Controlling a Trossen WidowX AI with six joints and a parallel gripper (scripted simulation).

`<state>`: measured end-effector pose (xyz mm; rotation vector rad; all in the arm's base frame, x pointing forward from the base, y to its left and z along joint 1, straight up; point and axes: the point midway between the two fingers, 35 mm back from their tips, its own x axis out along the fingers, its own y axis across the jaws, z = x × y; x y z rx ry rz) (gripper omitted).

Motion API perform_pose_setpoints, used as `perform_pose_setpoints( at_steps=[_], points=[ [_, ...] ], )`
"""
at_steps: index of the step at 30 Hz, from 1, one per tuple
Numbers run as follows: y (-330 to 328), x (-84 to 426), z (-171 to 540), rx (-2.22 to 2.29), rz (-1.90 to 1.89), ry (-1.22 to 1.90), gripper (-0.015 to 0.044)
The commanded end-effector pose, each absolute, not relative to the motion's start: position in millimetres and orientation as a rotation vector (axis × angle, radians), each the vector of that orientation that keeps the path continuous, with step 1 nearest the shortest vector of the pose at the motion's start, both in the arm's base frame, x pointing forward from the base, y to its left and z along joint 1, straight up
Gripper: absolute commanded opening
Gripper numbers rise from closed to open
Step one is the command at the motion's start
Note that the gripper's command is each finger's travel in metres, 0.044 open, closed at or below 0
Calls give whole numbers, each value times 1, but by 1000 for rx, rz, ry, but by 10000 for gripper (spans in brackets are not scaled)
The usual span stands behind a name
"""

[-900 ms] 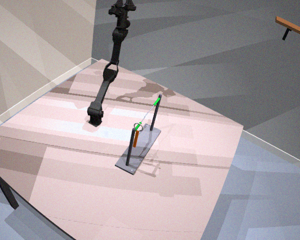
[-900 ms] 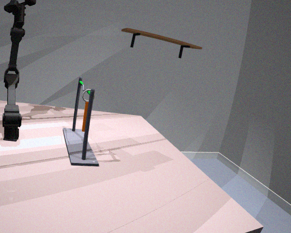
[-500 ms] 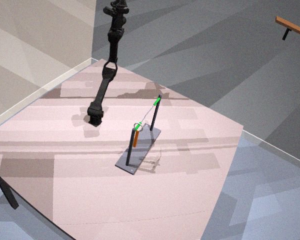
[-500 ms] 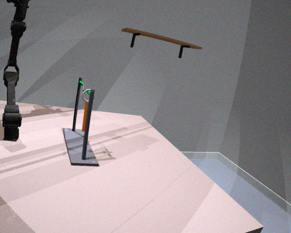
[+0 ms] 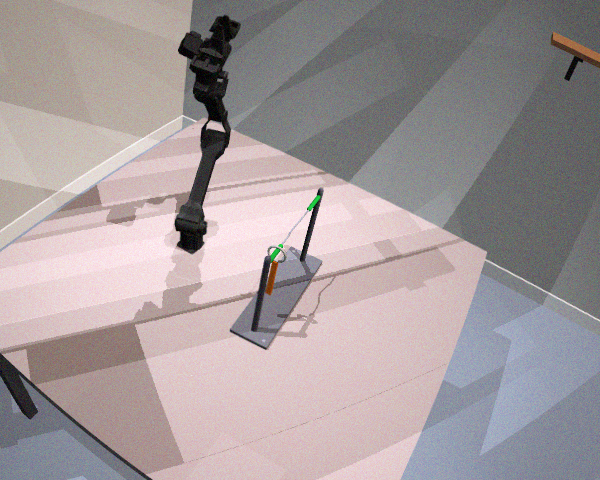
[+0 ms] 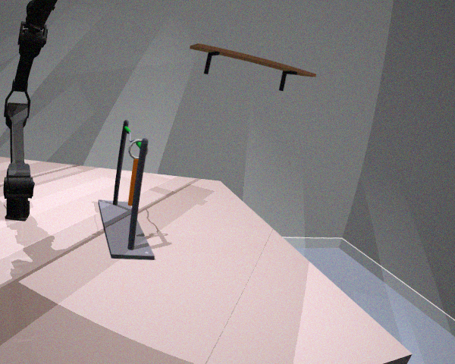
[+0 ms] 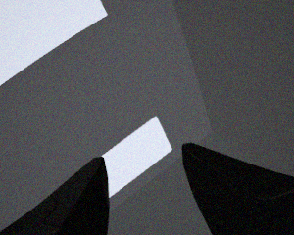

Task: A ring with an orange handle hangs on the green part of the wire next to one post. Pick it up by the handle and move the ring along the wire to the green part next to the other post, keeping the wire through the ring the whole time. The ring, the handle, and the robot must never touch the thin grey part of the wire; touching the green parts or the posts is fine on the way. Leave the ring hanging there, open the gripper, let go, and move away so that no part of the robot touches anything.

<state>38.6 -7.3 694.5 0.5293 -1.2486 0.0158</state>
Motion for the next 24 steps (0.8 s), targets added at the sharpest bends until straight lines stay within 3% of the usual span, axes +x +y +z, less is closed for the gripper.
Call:
perform_pose_setpoints(
  at_steps=[1, 10, 24],
  points=[
    [-30, 51, 685, 478, -66, -1199, 160],
    [-125, 108, 619, 408, -273, -946, 160],
    [-226, 191, 441, 263, -396, -455, 160]
  ],
)
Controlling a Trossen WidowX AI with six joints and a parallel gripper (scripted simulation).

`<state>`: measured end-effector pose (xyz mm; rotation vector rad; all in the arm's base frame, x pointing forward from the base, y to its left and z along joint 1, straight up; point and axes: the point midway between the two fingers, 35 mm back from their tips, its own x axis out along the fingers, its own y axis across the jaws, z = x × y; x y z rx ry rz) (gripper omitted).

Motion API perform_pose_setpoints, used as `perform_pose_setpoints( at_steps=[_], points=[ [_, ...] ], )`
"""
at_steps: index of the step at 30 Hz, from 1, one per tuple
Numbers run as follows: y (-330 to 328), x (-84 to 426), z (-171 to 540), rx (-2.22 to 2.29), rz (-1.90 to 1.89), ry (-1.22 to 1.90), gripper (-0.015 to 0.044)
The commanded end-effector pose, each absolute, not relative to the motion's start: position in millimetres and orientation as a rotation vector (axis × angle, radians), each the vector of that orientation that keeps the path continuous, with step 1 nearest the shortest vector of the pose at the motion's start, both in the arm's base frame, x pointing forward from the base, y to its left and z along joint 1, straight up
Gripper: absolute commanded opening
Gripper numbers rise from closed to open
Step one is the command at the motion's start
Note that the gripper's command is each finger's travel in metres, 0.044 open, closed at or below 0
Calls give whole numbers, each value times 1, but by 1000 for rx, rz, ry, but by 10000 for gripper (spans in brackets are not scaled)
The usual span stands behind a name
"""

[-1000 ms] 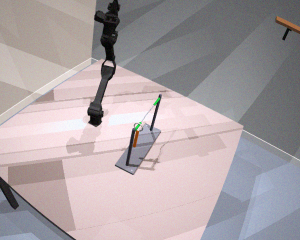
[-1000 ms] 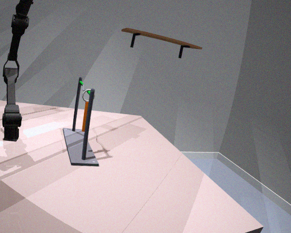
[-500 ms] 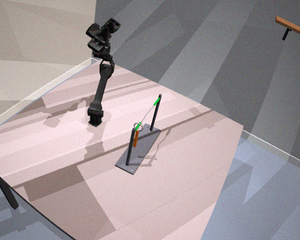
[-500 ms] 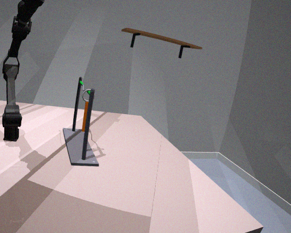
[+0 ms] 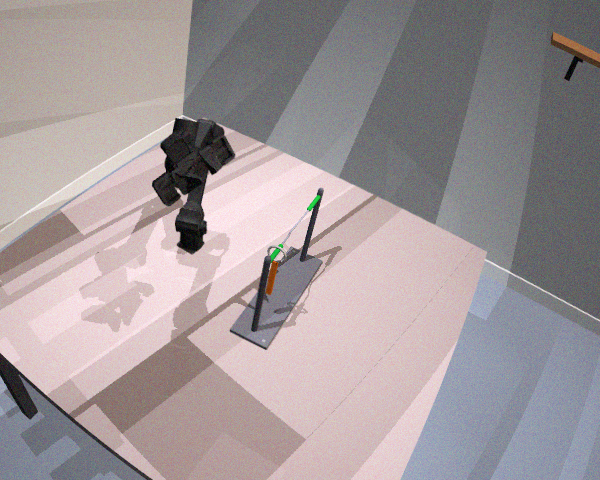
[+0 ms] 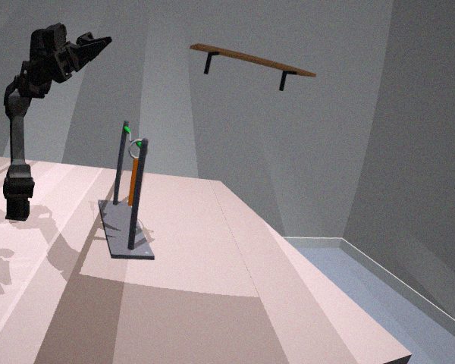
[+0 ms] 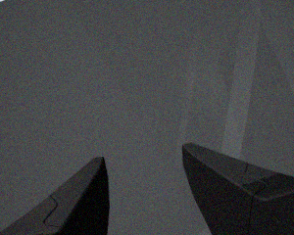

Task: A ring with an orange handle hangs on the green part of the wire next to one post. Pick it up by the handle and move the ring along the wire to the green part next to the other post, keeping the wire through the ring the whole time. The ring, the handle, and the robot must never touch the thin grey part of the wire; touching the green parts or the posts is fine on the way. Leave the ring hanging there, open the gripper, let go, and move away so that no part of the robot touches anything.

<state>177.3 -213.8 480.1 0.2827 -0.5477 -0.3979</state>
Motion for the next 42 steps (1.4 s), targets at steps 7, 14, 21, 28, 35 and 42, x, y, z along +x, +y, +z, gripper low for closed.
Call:
perform_pose_setpoints(
  at_steps=[7, 14, 21, 28, 35, 42],
  points=[
    [-237, 218, 341, 191, -349, -244, 160],
    [-220, 232, 244, 123, -251, -67, 160],
    [-179, 230, 160, 61, -115, 67, 160],
    [-120, 216, 96, 9, 41, 147, 160],
    [-114, 217, 93, 3, 57, 150, 160],
    [-114, 248, 120, -13, 65, 112, 160]
  ],
)
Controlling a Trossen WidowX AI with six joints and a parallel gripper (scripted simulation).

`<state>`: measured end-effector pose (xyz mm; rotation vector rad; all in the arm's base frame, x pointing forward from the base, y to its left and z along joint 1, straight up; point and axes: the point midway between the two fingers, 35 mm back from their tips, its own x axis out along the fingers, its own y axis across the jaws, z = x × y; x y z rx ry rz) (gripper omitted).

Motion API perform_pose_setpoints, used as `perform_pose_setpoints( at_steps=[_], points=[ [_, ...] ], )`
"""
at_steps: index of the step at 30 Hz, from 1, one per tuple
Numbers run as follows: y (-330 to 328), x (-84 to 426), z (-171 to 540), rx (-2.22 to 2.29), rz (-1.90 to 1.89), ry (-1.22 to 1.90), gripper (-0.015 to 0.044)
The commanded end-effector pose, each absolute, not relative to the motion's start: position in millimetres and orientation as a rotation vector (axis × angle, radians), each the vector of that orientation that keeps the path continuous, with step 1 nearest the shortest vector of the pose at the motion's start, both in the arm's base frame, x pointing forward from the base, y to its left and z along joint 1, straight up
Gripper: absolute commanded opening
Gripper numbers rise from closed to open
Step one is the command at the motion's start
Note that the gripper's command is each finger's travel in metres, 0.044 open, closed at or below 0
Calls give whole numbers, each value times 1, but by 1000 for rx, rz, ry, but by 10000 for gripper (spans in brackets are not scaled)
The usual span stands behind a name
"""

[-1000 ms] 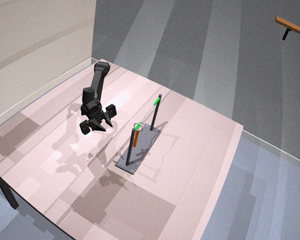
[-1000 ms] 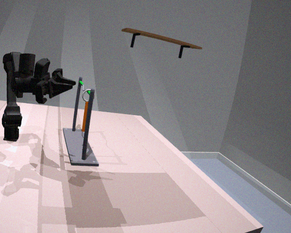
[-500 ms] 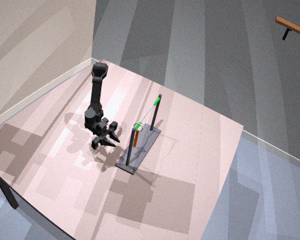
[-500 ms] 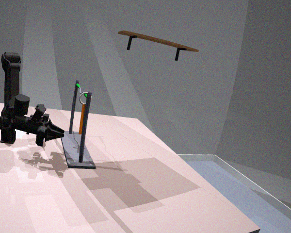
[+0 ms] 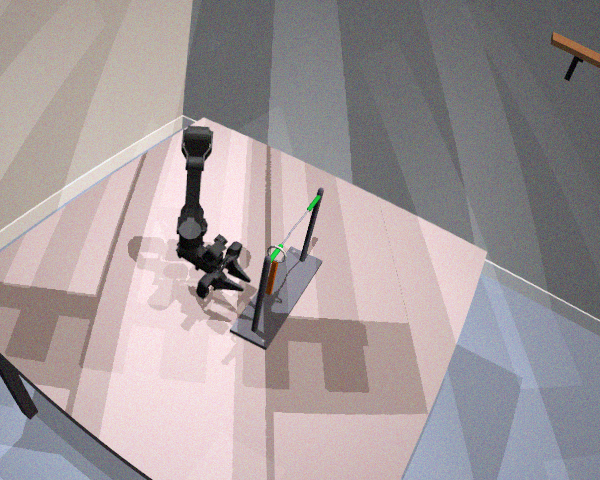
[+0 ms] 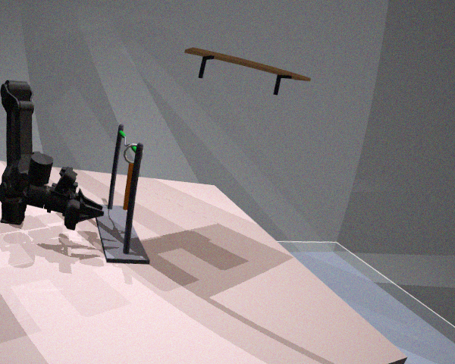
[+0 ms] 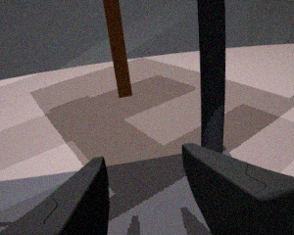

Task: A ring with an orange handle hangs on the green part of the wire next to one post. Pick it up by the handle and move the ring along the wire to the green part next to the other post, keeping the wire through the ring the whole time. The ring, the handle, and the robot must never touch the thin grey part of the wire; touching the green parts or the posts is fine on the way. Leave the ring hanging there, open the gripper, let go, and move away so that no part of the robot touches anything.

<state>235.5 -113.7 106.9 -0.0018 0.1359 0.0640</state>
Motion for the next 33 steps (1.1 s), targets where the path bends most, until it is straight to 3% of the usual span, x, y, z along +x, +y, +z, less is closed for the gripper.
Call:
perform_pose_setpoints(
  at_steps=[1, 33],
  points=[
    [-113, 252, 124, -14, 66, 103, 160],
    [-110, 299, 136, -14, 70, 77, 160]
  ],
)
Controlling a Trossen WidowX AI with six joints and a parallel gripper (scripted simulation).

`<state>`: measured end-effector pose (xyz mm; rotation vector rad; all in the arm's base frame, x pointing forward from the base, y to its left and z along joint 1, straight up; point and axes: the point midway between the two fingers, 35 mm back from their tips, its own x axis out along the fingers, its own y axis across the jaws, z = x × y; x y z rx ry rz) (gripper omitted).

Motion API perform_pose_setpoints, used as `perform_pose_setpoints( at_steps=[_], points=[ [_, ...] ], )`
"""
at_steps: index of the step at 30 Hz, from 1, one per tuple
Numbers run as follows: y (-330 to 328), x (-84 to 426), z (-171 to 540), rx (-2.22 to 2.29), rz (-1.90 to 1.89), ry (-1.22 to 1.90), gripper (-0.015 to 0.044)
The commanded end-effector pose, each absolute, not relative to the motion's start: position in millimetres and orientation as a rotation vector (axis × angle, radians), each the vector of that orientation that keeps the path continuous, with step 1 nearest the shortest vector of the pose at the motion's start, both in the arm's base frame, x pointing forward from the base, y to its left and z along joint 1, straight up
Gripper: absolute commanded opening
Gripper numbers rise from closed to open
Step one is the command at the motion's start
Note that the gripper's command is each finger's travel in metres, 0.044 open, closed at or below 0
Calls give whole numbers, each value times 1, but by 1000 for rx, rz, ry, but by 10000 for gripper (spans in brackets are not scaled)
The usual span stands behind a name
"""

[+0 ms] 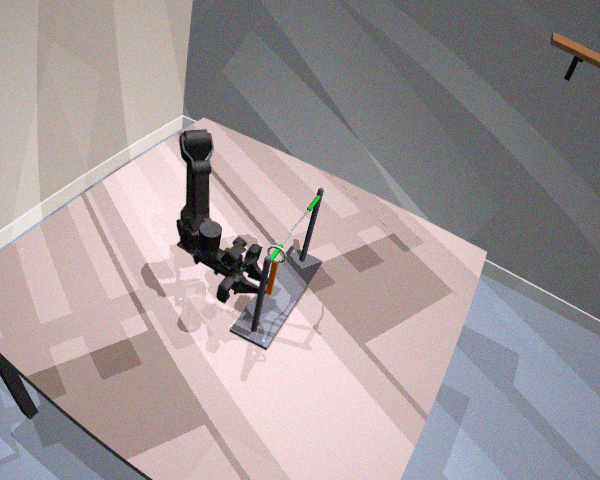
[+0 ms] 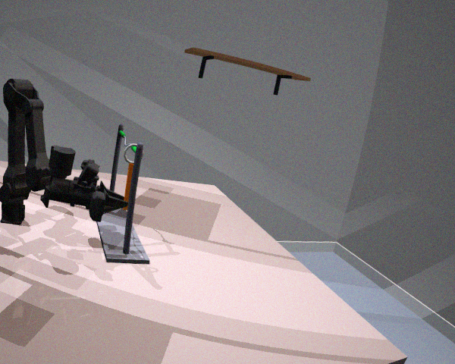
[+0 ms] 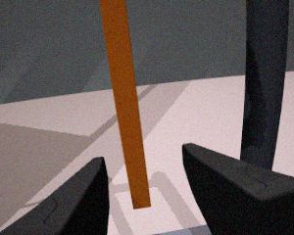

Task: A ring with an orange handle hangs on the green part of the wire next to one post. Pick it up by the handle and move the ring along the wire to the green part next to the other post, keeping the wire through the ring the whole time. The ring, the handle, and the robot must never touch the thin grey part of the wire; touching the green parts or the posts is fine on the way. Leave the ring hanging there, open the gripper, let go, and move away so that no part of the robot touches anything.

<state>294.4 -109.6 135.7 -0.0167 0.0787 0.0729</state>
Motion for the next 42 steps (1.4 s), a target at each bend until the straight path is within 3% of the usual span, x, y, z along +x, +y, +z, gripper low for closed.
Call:
perform_pose_setpoints(
  at_steps=[1, 41, 42],
  points=[
    [-110, 301, 136, -14, 70, 77, 160],
    [-103, 336, 131, -13, 70, 73, 160],
    [-102, 336, 131, -16, 74, 74, 134]
  ],
)
